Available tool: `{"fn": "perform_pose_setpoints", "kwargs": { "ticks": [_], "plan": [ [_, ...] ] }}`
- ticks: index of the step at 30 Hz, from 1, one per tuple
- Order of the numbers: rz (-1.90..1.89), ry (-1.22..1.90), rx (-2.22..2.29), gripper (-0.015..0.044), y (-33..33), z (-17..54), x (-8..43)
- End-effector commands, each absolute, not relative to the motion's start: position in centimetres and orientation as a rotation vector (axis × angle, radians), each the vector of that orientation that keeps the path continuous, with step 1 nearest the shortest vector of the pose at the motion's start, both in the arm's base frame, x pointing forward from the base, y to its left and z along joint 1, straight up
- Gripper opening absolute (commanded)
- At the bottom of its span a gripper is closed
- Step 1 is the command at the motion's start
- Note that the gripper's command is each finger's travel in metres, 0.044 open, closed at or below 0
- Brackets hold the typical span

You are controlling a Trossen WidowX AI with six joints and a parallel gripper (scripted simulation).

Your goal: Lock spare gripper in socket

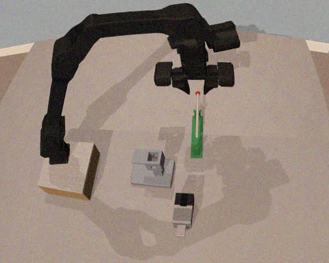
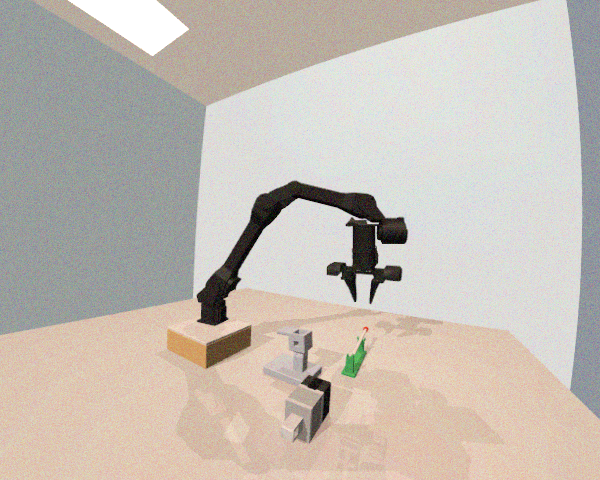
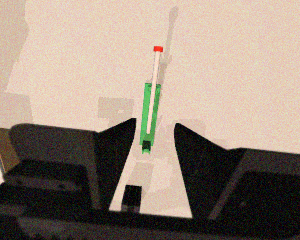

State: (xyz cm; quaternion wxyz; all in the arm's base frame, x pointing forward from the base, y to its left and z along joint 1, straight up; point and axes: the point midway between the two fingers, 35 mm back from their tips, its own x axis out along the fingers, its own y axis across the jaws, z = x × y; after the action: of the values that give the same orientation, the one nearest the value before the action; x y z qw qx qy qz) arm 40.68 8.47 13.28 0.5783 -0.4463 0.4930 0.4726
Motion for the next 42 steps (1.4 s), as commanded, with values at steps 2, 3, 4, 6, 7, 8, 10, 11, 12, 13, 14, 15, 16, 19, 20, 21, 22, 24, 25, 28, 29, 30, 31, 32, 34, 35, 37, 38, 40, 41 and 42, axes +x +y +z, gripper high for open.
{"fn": "perform_pose_setpoints", "kwargs": {
  "ticks": [2,3,4,6,7,8,10,11,12,13,14,15,16,19,20,21,22,24,25,28,29,30,31,32,34,35,37,38,40,41,42],
  "plan": [
    [1.118,1.166,-1.045,0.018,8.4,10.5,40.7],
    [1.118,1.166,-1.045,0.018,8.4,9.5,40.7],
    [1.118,1.166,-1.045,0.018,8.4,8.3,40.6],
    [1.118,1.166,-1.045,0.018,8.4,6.5,40.5],
    [1.118,1.166,-1.045,0.018,8.4,6.3,40.6],
    [1.118,1.166,-1.045,0.018,8.4,6.3,40.6],
    [1.118,1.166,-1.045,0.018,8.4,6.2,40.6],
    [1.118,1.166,-1.045,0.018,8.4,6.1,40.6],
    [1.118,1.166,-1.045,0.018,8.4,6.0,40.6],
    [1.118,1.166,-1.045,0.018,8.4,5.9,40.6],
    [1.118,1.166,-1.045,0.018,8.5,5.7,40.6],
    [1.118,1.166,-1.045,0.018,8.5,5.6,40.7],
    [1.118,1.166,-1.045,0.018,8.5,5.4,40.7],
    [1.118,1.166,-1.045,0.018,8.5,4.9,40.7],
    [1.118,1.166,-1.045,0.018,8.5,4.7,40.8],
    [1.118,1.166,-1.045,0.018,8.5,4.6,40.8],
    [1.118,1.166,-1.045,0.018,8.5,4.4,40.8],
    [1.118,1.166,-1.045,0.018,8.5,4.1,40.8],
    [1.118,1.166,-1.045,0.018,8.5,3.9,40.8],
    [1.118,1.166,-1.045,0.018,8.5,3.4,40.9],
    [1.118,1.166,-1.045,0.018,8.5,3.3,40.9],
    [1.118,1.166,-1.045,0.018,8.5,3.1,40.9],
    [1.118,1.166,-1.045,0.018,8.5,2.9,40.9],
    [1.118,1.166,-1.045,0.018,8.5,2.8,40.9],
    [1.118,1.166,-1.045,0.018,8.5,2.5,40.9],
    [1.118,1.166,-1.045,0.018,8.5,2.3,41.0],
    [1.118,1.166,-1.045,0.018,8.5,2.0,41.0],
    [1.118,1.166,-1.045,0.018,8.5,1.8,41.0],
    [1.118,1.166,-1.044,0.018,8.6,1.5,41.0],
    [1.118,1.166,-1.044,0.018,8.6,1.3,41.0],
    [1.118,1.166,-1.044,0.018,8.6,1.2,41.0]
  ]
}}
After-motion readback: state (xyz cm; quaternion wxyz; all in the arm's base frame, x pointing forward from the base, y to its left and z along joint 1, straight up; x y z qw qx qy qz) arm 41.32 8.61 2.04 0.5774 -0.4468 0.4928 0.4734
